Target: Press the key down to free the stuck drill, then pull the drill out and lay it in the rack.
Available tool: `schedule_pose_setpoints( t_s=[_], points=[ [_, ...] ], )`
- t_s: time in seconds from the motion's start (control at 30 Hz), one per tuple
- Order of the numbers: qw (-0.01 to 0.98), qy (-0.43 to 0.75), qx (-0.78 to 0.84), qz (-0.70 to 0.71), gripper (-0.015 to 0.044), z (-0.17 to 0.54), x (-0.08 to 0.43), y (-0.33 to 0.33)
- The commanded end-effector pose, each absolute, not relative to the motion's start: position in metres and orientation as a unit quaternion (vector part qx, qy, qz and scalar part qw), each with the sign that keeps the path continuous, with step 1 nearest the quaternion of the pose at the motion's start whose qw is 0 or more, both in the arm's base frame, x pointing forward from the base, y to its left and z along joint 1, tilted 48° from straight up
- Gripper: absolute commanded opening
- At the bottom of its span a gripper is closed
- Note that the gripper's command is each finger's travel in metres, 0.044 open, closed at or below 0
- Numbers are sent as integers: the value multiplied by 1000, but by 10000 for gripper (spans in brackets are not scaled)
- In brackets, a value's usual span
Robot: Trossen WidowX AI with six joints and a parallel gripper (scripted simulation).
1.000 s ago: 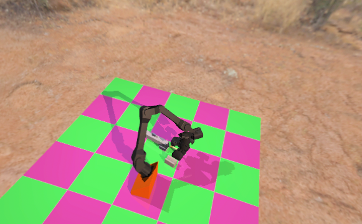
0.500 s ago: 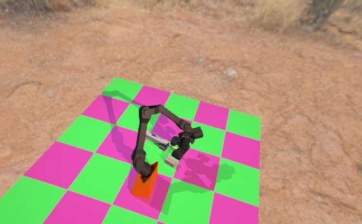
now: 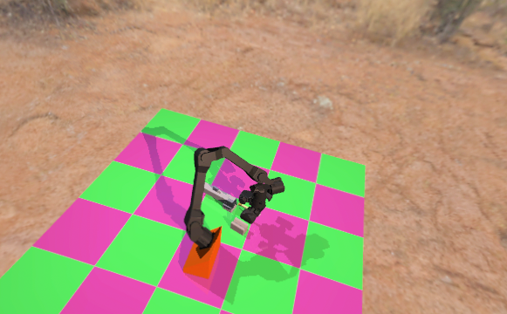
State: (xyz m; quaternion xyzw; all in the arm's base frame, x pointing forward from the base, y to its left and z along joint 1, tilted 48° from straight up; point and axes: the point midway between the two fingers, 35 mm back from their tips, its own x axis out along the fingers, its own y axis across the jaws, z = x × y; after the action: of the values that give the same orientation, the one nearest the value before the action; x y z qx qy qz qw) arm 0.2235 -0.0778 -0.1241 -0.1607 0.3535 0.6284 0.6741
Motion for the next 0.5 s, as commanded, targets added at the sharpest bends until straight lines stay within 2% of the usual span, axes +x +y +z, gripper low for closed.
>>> schedule_pose_setpoints(
  t_s=[0.0, 0.47],
  points=[
    [673, 353, -165, 629, 0, -122, 225, -80],
    [673, 353, -165, 629, 0, -119, 225, -83]
  ],
)
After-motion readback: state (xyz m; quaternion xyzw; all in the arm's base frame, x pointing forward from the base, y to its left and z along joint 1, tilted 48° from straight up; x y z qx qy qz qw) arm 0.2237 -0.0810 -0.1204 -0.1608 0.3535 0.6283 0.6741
